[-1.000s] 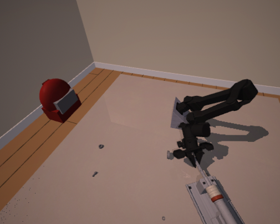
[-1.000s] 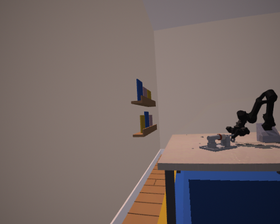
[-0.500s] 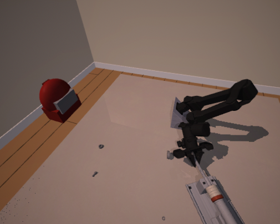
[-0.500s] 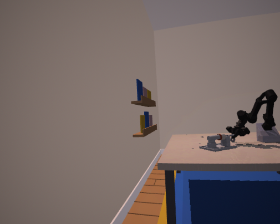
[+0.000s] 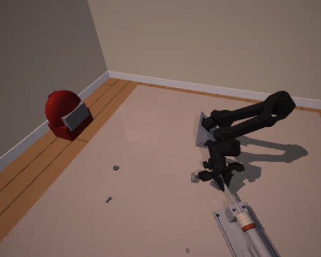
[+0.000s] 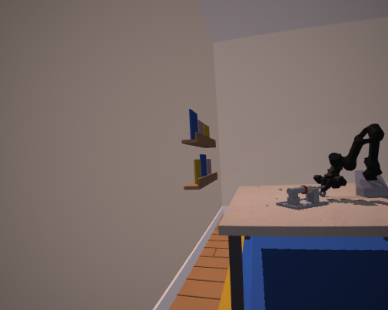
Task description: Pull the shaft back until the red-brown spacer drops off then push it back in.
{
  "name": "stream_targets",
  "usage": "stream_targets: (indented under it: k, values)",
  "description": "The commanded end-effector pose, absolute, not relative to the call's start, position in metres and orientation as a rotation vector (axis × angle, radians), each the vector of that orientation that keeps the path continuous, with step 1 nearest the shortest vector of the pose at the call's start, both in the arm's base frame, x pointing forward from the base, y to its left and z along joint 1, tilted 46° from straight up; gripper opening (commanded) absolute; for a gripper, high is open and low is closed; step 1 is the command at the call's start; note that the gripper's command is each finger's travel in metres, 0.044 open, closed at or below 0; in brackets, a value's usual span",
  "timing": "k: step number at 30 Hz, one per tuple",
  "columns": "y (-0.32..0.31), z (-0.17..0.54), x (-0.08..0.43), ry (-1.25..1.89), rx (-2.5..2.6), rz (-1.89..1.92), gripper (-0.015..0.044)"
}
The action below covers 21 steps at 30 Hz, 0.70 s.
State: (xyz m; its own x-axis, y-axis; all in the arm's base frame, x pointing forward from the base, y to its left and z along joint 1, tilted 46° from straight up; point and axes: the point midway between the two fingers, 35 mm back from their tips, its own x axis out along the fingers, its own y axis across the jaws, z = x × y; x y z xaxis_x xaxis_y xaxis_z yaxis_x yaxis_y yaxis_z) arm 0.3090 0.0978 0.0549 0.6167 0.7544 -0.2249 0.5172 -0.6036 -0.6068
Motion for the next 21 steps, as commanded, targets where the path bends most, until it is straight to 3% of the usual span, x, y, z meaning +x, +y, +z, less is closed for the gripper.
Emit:
stream_targets:
  k: [1, 21]
  values:
    - [0.0966, 0.0540, 0.3073, -1.001, -2.355, 0.644, 0.0000]
    - [0.0957, 0.0530, 0.3050, -1.001, -2.354, 0.644, 0.0000]
